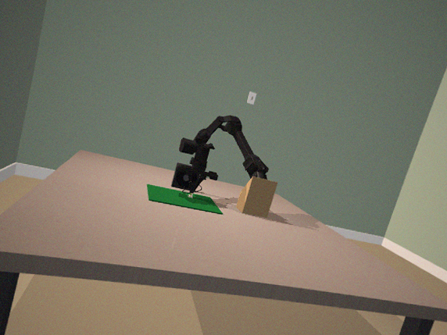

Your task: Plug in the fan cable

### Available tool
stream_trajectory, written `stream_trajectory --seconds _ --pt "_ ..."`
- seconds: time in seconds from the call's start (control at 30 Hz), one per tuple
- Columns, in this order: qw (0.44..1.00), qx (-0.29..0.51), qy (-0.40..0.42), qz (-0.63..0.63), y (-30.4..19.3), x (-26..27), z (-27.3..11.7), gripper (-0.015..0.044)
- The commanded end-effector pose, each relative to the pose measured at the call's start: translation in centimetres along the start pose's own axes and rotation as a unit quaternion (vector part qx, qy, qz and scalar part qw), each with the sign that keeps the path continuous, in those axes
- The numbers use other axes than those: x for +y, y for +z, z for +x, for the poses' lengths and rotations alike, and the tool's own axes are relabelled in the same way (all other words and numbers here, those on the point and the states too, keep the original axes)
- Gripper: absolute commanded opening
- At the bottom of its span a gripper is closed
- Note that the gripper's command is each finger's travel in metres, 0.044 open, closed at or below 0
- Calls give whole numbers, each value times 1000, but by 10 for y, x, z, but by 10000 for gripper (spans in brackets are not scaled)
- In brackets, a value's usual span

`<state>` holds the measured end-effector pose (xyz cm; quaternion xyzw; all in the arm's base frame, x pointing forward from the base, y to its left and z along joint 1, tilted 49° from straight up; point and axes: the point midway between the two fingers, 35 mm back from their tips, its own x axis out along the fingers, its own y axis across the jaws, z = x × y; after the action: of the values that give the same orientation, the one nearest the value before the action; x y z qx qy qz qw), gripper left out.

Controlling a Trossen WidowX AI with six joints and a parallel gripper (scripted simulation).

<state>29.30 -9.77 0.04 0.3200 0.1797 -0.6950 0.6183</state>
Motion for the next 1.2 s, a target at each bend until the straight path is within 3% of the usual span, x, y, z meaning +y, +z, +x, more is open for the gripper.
stream_trajectory --seconds 0.0,1.1,1.17 --pt "1000 -2 0 -3 0 -1 1 0" --pt "1000 -2 0 -3 1 -1 19 0" --pt "1000 -1 2 -1 0 0 16 52"
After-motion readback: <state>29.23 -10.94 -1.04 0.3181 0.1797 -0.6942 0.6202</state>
